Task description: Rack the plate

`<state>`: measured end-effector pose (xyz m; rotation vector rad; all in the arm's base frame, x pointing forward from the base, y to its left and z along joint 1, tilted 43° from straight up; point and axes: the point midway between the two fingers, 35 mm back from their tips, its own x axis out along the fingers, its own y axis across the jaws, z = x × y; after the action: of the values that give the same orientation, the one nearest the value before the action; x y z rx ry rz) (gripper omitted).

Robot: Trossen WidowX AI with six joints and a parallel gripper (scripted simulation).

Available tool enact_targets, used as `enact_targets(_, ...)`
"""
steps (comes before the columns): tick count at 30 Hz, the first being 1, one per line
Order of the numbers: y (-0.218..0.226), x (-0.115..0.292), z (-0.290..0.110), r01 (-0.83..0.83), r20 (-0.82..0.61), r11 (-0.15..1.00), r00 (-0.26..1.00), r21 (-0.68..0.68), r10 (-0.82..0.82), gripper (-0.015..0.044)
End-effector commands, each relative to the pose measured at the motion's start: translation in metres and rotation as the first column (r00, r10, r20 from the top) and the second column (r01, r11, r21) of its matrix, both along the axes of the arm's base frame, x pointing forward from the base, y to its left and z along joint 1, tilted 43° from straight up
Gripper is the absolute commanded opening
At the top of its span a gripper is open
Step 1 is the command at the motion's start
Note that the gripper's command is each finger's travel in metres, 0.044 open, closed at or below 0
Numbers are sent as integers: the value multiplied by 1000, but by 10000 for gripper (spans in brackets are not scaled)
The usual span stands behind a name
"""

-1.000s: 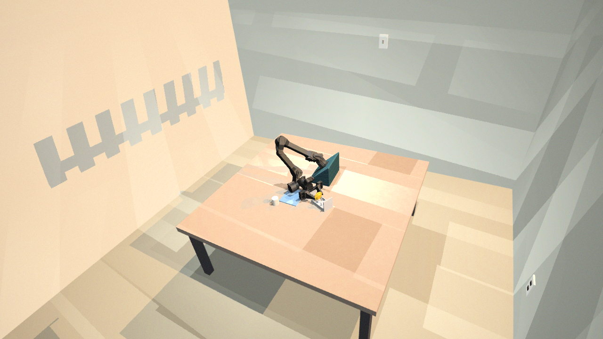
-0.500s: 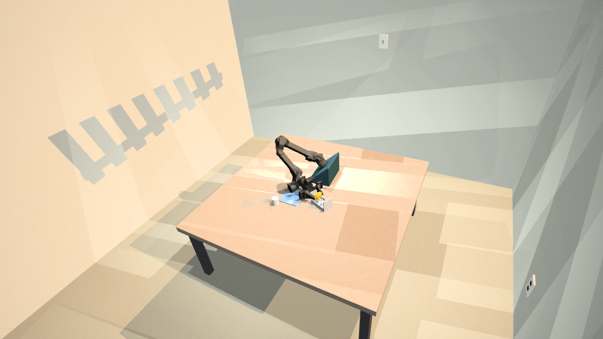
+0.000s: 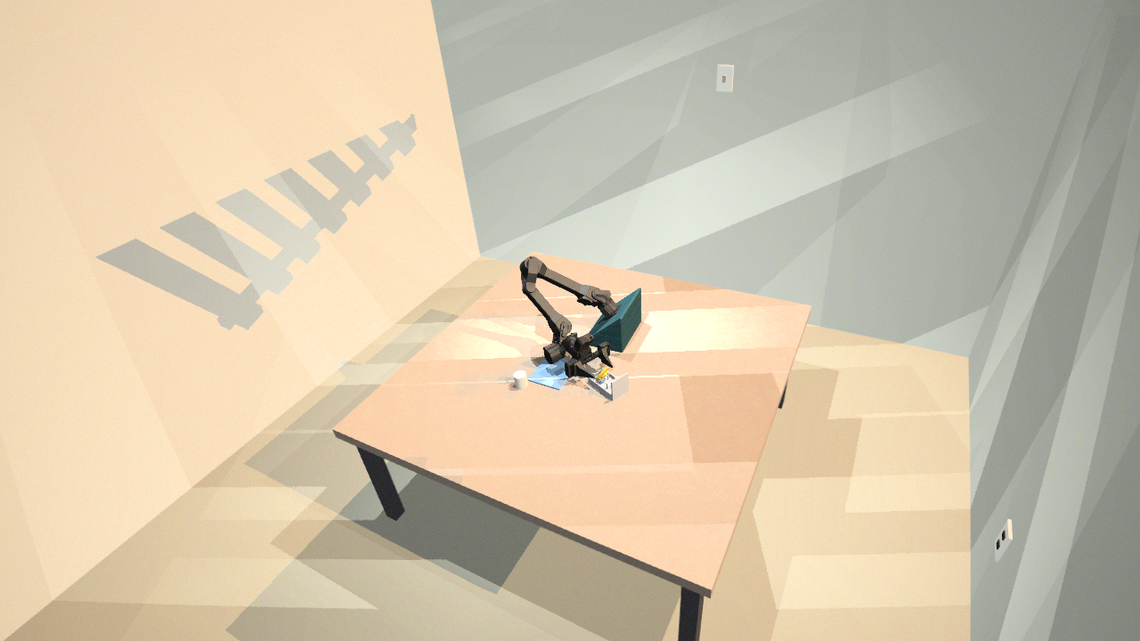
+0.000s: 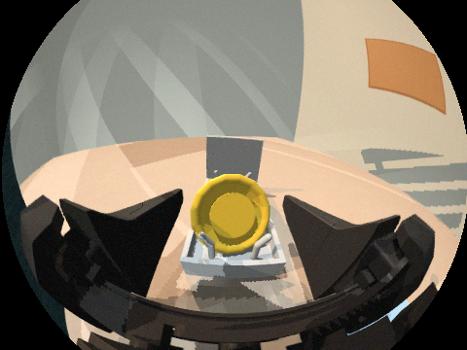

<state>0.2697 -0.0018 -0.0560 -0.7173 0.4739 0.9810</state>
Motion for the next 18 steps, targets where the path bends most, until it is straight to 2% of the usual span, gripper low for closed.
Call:
enact_targets(1, 1, 0, 1, -1, -1, 1000, 1000, -1, 1, 400)
enact_targets(12, 75, 12, 84, -9, -9, 1000, 1000, -6, 9, 400)
enact_targets(18, 80, 12, 89, 2, -26, 1000, 1000, -4, -2, 400)
